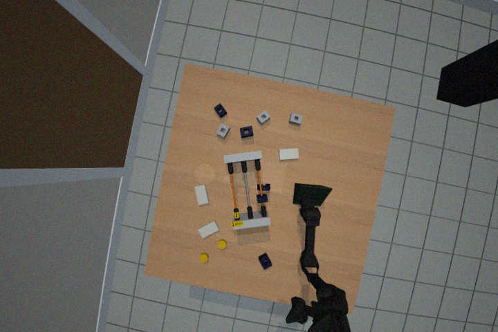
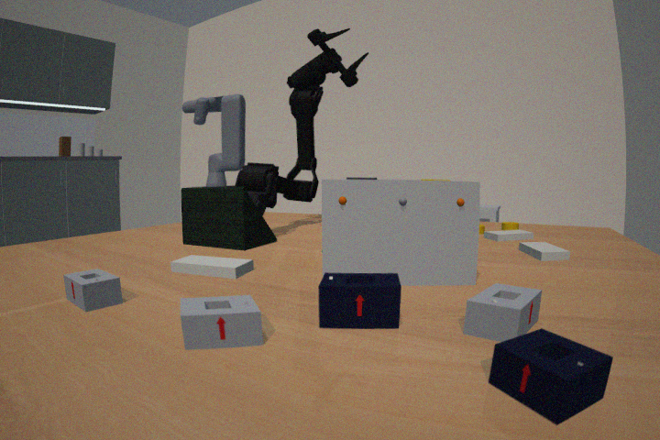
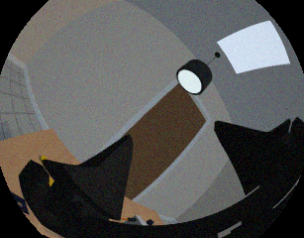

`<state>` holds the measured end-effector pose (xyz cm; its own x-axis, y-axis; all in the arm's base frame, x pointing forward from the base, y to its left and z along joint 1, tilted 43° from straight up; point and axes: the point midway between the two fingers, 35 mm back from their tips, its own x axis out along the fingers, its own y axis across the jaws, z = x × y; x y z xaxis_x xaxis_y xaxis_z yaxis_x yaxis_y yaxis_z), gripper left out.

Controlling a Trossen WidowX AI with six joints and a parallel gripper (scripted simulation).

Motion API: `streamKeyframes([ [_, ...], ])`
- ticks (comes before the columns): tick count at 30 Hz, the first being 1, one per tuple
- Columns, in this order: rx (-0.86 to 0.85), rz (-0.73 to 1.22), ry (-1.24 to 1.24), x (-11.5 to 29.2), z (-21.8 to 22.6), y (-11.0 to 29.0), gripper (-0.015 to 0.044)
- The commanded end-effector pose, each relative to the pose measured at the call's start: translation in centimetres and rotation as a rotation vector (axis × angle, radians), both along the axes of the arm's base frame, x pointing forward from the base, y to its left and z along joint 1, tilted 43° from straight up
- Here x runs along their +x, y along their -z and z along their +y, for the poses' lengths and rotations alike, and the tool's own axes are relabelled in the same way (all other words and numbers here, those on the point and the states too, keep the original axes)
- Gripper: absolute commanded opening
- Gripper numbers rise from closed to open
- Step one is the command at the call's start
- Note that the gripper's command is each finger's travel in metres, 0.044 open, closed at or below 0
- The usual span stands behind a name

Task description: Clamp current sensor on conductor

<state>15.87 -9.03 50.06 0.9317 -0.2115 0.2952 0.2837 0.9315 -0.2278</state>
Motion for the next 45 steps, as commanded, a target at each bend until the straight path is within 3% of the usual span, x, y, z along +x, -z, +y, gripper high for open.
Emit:
streamKeyframes([
  [1,0.003,-0.002,-0.002,0.1,-0.1,0.1,0.0426],
  [13,0.186,-0.014,-0.138,7.6,-0.8,5.9,0.044],
  [27,0.268,0.207,-0.258,15.6,8.4,17.2,0.044],
  [34,0.259,0.237,-0.265,15.9,9.1,17.9,0.044],
  [40,0.162,0.716,-0.402,19.1,9.8,23.7,0.044],
  [45,0.205,1.066,-0.618,19.0,10.1,27.5,0.044],
])
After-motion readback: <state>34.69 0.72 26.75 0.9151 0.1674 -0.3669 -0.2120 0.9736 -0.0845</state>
